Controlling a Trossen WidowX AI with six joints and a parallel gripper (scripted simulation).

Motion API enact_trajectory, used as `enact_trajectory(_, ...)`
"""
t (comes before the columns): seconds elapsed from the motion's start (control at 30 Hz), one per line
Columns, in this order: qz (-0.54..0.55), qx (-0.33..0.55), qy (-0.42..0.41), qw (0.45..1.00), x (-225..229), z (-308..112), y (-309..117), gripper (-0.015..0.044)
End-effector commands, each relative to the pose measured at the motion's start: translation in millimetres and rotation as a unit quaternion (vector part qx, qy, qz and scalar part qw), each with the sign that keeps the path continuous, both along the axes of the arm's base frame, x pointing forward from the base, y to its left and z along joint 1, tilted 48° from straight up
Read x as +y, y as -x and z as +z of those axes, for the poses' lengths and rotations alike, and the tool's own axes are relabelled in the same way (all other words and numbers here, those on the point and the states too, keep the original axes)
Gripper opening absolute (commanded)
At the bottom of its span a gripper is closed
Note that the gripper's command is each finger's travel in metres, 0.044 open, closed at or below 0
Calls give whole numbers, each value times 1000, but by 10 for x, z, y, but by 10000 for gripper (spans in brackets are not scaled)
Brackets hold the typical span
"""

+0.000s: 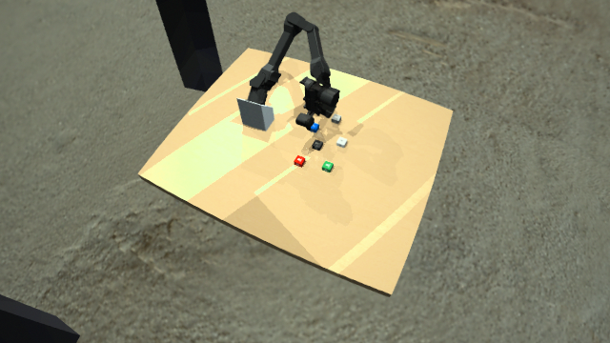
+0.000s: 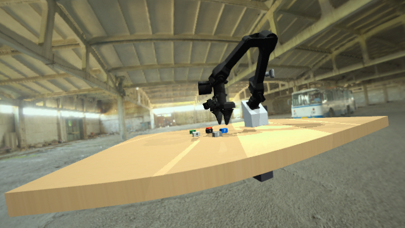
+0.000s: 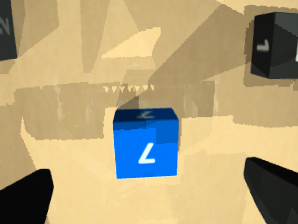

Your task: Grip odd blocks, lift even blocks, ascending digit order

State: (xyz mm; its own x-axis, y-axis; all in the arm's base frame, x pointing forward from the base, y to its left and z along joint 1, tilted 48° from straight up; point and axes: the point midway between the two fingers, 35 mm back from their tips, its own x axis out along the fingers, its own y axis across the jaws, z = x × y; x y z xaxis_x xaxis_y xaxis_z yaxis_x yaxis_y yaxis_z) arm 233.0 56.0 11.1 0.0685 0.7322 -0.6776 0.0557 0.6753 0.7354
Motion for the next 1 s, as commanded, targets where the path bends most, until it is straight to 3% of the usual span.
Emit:
enact_trajectory(0.0, -1, 7, -4, 1000, 60, -63, 19, 400)
enact_trajectory(0.5, -1, 7, -6, 1000, 221, -199, 15, 400)
enact_trajectory(0.83, -1, 7, -6, 1000, 221, -199, 15, 138)
enact_trajectory(0.97, -1, 7, -6, 1000, 221, -199, 15, 120)
